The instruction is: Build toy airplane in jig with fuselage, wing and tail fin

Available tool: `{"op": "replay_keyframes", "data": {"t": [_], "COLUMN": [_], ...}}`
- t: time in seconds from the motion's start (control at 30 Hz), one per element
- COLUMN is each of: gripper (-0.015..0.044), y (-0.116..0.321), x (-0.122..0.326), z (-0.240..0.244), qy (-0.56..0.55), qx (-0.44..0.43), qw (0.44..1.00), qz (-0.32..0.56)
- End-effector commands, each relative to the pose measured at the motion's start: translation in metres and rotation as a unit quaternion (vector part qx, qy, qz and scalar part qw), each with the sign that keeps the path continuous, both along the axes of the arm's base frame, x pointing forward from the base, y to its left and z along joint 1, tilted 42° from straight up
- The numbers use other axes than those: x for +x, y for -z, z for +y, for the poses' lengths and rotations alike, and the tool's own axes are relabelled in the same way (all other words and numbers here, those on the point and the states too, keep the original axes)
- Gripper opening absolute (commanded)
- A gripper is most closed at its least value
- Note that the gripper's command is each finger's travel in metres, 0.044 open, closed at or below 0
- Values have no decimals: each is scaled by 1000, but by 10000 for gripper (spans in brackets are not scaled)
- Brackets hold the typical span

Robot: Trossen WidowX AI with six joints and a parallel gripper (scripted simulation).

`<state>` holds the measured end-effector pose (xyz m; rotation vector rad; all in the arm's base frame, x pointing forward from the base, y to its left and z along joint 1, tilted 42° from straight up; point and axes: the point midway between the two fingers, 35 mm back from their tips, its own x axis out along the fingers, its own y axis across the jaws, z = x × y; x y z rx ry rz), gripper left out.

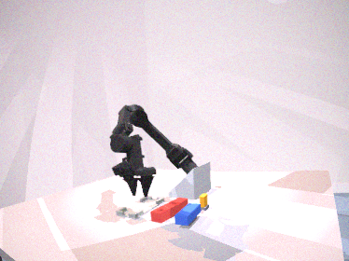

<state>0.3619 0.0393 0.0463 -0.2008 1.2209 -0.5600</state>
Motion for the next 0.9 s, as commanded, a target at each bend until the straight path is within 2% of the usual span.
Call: {"op": "replay_keyframes", "data": {"t": [0.0,0.17,0.4,0.53,0.87], "gripper": [440,440,440,440,440], "y": [20,27,29,64,78], "x": [-53,-96,-95,-91,-89], "z": [39,60,58,27,15], "qy": [-52,-96,-96,-96,-96], "qx": [-52,-111,-111,-111,-112], "qw": [993,977,977,977,977], "qz": [91,153,153,152,152]}}
